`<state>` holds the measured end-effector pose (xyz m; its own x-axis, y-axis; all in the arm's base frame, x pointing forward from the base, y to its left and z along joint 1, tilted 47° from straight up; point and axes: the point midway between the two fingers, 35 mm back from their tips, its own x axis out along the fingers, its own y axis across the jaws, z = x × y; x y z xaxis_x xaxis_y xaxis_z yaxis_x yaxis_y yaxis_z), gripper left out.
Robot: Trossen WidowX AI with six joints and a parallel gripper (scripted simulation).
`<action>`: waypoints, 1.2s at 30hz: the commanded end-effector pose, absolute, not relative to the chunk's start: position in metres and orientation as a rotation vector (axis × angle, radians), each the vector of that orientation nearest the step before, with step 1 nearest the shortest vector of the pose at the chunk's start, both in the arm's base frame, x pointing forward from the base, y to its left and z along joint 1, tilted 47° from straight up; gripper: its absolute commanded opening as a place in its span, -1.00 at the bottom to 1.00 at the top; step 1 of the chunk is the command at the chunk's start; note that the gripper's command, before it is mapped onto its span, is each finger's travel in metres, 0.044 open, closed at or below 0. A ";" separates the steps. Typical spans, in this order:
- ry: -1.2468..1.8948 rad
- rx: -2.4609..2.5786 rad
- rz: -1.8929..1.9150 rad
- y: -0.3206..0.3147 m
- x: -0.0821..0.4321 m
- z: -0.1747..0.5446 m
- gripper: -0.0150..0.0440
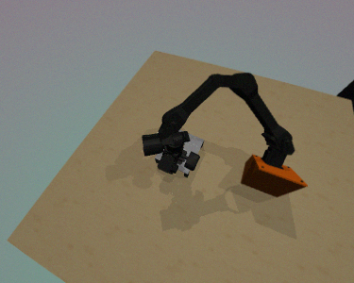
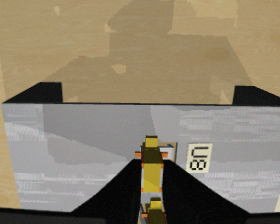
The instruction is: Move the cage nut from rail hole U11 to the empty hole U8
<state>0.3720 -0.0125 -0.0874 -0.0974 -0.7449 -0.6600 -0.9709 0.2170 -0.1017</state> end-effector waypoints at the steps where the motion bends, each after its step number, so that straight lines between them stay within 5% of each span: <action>1: 1.906 -1.570 0.491 -0.012 0.372 -0.089 -0.40; 36: 1.934 -1.546 0.504 -0.013 0.373 -0.088 -0.40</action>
<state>0.3735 -0.0129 -0.0873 -0.1292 -0.7386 -0.6616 -0.9674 0.2406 -0.0797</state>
